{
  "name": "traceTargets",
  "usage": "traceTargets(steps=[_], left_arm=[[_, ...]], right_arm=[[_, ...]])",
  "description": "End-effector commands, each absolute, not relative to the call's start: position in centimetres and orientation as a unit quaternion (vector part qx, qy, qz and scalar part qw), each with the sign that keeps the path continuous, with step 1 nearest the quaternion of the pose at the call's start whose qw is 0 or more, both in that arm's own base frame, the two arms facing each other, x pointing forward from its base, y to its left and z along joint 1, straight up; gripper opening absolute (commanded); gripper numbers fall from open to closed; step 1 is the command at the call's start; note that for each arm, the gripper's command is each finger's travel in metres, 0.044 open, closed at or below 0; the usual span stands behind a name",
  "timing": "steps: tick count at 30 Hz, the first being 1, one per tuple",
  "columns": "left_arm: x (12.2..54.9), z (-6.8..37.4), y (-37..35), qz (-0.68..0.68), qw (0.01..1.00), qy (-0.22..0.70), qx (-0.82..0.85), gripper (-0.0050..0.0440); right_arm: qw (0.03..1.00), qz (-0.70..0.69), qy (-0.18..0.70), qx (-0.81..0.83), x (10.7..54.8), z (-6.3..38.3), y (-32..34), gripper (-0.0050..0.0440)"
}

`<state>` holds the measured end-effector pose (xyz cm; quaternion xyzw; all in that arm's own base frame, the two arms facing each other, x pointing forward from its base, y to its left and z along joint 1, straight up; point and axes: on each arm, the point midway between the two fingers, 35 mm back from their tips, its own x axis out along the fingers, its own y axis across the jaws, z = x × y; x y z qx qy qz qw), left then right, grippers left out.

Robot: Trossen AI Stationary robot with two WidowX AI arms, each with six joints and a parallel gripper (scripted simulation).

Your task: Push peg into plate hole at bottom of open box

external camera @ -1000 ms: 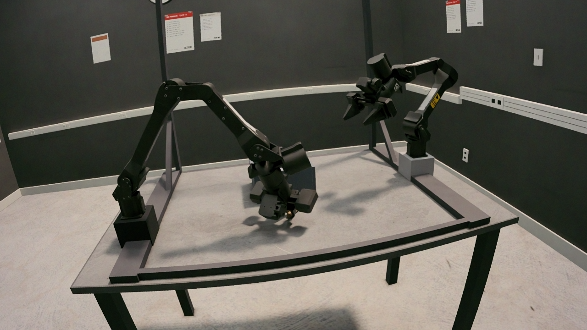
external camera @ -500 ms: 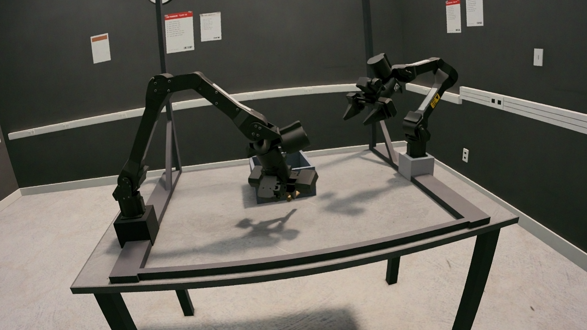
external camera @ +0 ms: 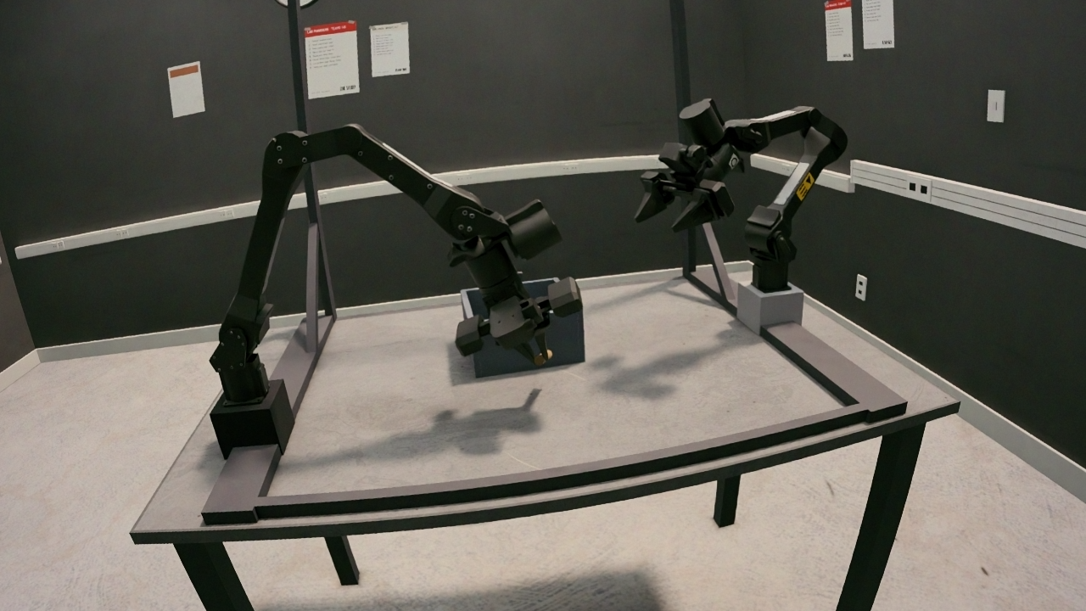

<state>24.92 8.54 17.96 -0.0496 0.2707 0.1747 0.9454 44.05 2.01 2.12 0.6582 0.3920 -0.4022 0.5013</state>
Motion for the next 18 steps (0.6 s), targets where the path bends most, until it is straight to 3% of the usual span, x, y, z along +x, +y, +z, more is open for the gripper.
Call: traceTargets(steps=[1, 12, 18], left_arm=[[25.0, 18.5, 8.6, 0.174, 0.947, 0.264, -0.049, 0.0440], [25.0, 18.5, 8.6, 0.174, 0.947, 0.264, -0.049, 0.0440], [25.0, 18.5, 8.6, 0.174, 0.947, 0.264, -0.049, 0.0440]], right_arm=[[0.609, -0.363, 0.381, 0.594, 44.2, 3.7, 2.0, 0.0024], [0.791, -0.281, 0.358, 0.410, 43.9, 4.5, 1.8, 0.0024], [0.844, -0.245, 0.347, 0.328, 43.7, 4.6, 1.6, 0.0024]])
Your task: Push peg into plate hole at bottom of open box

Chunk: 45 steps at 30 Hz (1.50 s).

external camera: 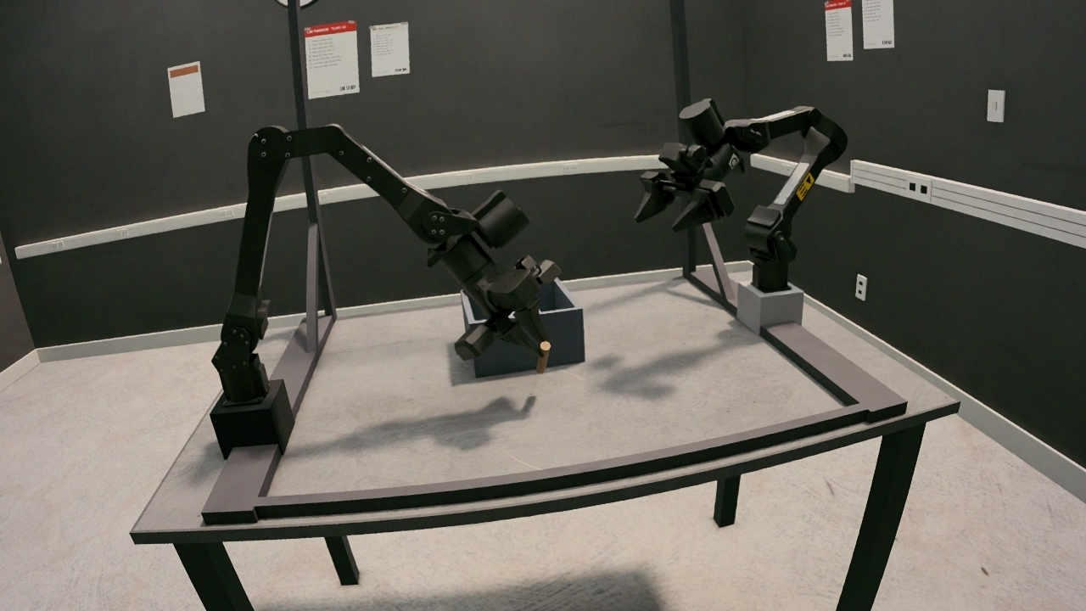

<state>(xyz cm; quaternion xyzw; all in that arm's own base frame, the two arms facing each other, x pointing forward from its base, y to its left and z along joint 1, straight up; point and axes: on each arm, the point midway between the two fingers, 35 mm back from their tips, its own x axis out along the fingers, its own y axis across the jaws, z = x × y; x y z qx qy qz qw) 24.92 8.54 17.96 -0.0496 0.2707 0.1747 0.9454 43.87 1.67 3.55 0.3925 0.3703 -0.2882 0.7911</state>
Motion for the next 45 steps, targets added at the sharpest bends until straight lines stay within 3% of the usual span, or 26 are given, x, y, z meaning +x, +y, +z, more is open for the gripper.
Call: traceTargets(steps=[1, 21, 30, 45], left_arm=[[25.0, 18.5, 8.6, 0.174, 0.947, 0.264, -0.049, 0.0440], [25.0, 18.5, 8.6, 0.174, 0.947, 0.264, -0.049, 0.0440], [25.0, 18.5, 8.6, 0.174, 0.947, 0.264, -0.049, 0.0440], [25.0, 18.5, 8.6, 0.174, 0.947, 0.264, -0.049, 0.0440]], right_arm=[[0.853, -0.240, 0.350, 0.304, 43.2, 4.3, 1.6, 0.0024], [0.945, -0.099, 0.311, 0.033, 42.7, 3.1, 1.0, 0.0024], [0.961, -0.089, 0.260, 0.032, 43.8, 5.0, 1.2, 0.0024], [0.961, -0.090, 0.259, 0.032, 44.0, 2.4, 1.2, 0.0024]])
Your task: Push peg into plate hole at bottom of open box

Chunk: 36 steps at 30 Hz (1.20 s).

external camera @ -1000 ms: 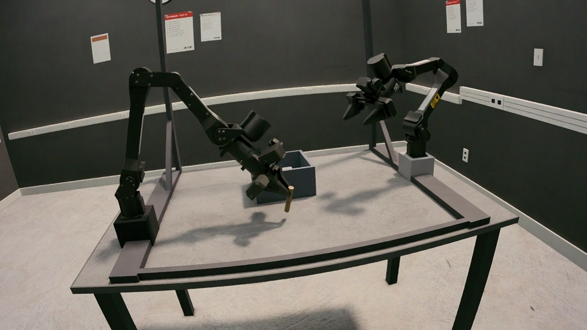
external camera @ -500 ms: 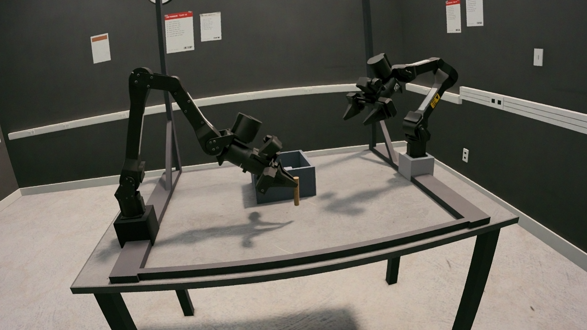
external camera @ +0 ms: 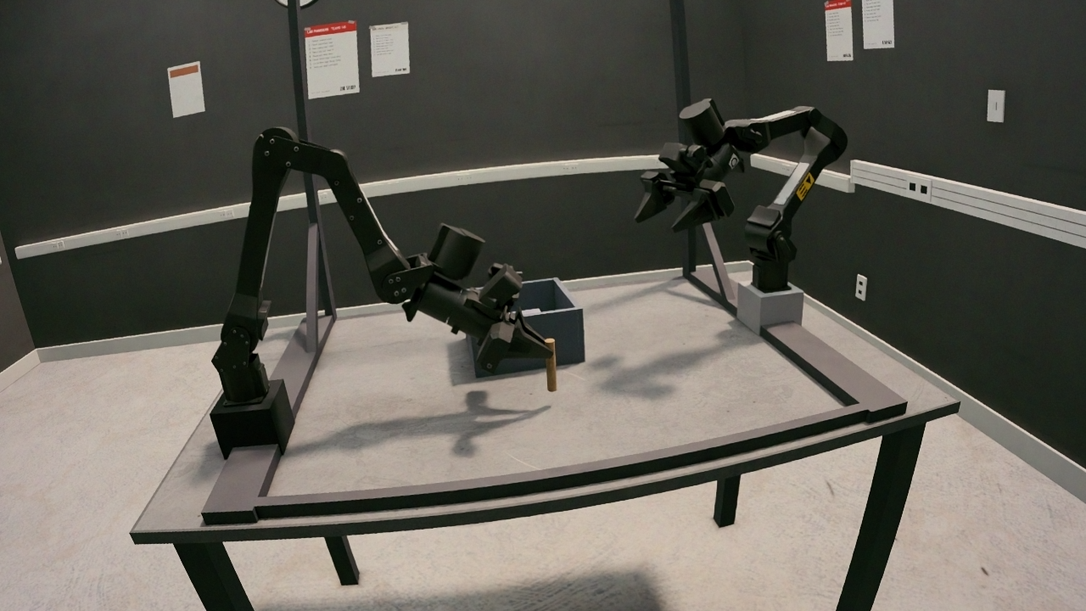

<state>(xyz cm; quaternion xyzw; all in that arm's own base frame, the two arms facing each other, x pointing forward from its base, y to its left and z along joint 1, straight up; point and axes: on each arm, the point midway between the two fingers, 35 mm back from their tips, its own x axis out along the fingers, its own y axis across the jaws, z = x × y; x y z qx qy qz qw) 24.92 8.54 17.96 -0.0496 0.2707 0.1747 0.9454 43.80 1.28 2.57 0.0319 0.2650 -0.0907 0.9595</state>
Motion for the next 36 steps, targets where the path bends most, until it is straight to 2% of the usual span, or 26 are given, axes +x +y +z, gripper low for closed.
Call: traceTargets(steps=[1, 25, 36], left_arm=[[25.0, 18.5, 8.6, 0.174, 0.947, 0.264, -0.049, 0.0440], [25.0, 18.5, 8.6, 0.174, 0.947, 0.264, -0.049, 0.0440], [25.0, 18.5, 8.6, 0.174, 0.947, 0.264, -0.049, 0.0440]], right_arm=[[0.961, -0.090, 0.259, 0.032, 44.0, 2.4, 1.2, 0.0024], [0.961, -0.090, 0.259, 0.032, 44.0, 0.1, 1.2, 0.0024], [0.963, -0.089, 0.250, 0.035, 44.3, 0.8, 1.3, 0.0024]])
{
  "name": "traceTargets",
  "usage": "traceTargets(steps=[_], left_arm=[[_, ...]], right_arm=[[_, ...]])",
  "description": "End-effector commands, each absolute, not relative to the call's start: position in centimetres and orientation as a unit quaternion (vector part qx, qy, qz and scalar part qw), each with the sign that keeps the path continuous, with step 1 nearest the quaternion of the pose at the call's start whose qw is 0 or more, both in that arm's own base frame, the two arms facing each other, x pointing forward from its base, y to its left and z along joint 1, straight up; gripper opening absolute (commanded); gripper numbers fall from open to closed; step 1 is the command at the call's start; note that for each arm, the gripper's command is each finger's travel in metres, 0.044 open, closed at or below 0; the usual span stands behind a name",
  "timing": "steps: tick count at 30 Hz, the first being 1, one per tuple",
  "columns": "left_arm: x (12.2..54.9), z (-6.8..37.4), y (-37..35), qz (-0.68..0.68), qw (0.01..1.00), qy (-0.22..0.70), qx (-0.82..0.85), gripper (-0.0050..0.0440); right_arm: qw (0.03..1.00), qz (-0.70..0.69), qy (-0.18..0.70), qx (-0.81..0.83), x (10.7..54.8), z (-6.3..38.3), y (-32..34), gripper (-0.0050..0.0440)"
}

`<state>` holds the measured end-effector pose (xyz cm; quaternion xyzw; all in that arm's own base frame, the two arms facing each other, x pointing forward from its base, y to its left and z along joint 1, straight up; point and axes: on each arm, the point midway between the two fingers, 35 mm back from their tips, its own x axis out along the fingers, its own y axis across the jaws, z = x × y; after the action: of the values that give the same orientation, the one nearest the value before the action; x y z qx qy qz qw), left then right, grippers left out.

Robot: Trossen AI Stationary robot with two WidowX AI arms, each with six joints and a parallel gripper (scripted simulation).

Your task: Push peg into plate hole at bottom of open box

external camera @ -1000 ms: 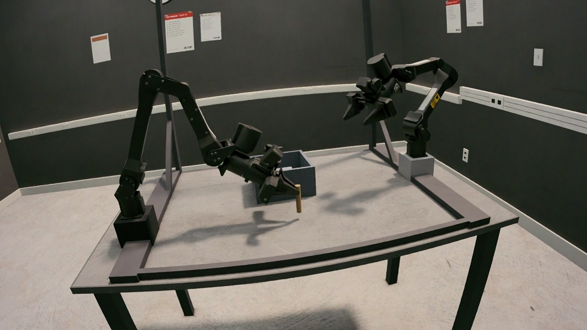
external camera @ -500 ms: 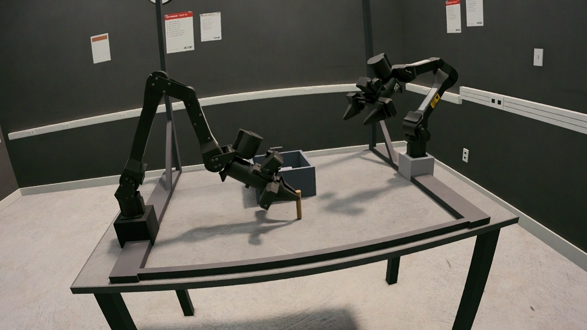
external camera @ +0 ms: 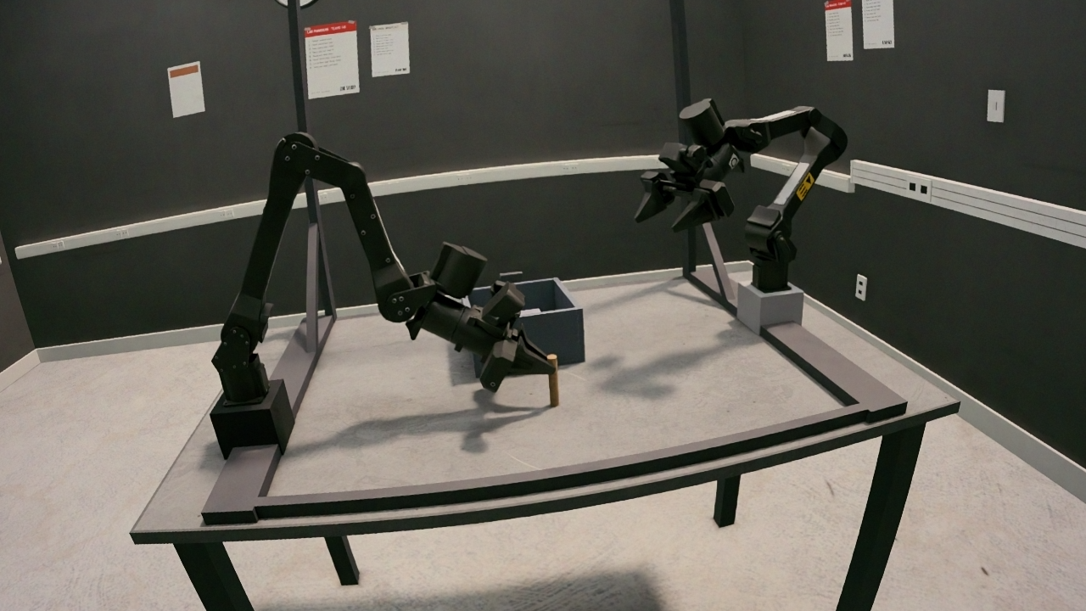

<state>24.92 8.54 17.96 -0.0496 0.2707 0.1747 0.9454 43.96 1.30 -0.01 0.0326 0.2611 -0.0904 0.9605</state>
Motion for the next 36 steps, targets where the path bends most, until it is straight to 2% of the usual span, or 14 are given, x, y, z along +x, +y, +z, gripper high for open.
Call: traceTargets(steps=[1, 5, 8, 22, 24, 25, 36], left_arm=[[25.0, 18.5, 8.6, 0.174, 0.947, 0.264, -0.049, 0.0440], [25.0, 18.5, 8.6, 0.174, 0.947, 0.264, -0.049, 0.0440], [25.0, 18.5, 8.6, 0.174, 0.947, 0.264, -0.049, 0.0440], [25.0, 18.5, 8.6, 0.174, 0.947, 0.264, -0.049, 0.0440], [25.0, 18.5, 8.6, 0.174, 0.947, 0.264, -0.049, 0.0440], [25.0, 18.5, 8.6, 0.174, 0.947, 0.264, -0.049, 0.0440], [25.0, 18.5, 8.6, 0.174, 0.947, 0.264, -0.049, 0.0440]], right_arm=[[0.963, -0.089, 0.250, 0.035, 44.3, 0.8, 1.3, 0.0024], [0.963, -0.089, 0.250, 0.035, 44.3, 0.8, 1.3, 0.0024], [0.963, -0.089, 0.250, 0.035, 44.3, 0.8, 1.3, 0.0090], [0.963, -0.089, 0.250, 0.035, 44.3, 0.8, 1.3, 0.0090], [0.963, -0.089, 0.250, 0.035, 44.3, 0.8, 1.3, 0.0130], [0.963, -0.089, 0.250, 0.035, 44.3, 0.8, 1.3, 0.0130], [0.963, -0.090, 0.250, 0.036, 39.5, 3.7, 2.2, 0.0130]])
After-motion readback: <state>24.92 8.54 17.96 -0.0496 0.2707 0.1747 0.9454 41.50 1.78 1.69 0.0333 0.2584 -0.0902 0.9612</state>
